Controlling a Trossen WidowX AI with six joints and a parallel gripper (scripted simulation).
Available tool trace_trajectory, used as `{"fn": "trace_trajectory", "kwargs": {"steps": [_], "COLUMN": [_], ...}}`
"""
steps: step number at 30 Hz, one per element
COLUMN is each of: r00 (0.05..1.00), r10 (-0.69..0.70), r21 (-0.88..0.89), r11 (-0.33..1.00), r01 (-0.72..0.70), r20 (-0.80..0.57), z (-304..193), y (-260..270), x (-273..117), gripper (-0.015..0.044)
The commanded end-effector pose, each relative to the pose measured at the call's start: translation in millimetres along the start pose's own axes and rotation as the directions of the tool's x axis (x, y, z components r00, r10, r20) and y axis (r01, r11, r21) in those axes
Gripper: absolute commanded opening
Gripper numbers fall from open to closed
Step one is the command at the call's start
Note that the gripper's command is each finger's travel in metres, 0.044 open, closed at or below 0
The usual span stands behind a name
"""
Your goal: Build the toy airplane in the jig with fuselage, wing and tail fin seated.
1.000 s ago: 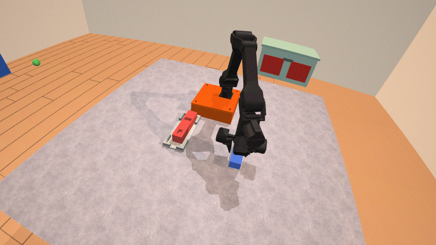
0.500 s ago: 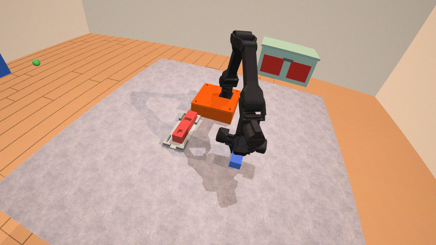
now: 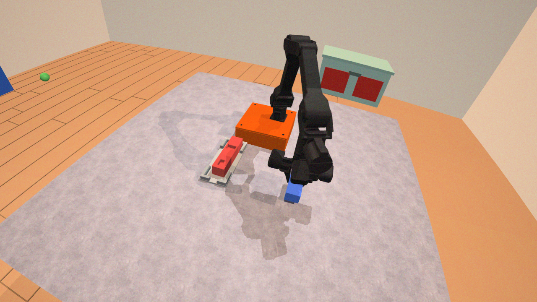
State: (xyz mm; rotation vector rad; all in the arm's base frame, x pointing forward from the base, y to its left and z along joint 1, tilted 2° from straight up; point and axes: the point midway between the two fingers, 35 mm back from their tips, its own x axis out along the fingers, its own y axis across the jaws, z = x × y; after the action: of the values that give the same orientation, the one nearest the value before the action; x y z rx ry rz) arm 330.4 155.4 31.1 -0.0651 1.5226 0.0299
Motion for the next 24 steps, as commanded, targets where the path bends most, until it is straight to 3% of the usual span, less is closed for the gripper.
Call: {"fn": "trace_trajectory", "kwargs": {"steps": [1,24], "r00": [1.000,1.000], "r10": [-0.002,0.001], "r21": [0.003,0.001], "r11": [1.000,1.000], "r01": [0.002,-0.001], "r20": [0.002,0.003], "z": [1,-3], "y": [0,-3], "x": [-14,-87], "gripper": [0.0000,0.0000]}}
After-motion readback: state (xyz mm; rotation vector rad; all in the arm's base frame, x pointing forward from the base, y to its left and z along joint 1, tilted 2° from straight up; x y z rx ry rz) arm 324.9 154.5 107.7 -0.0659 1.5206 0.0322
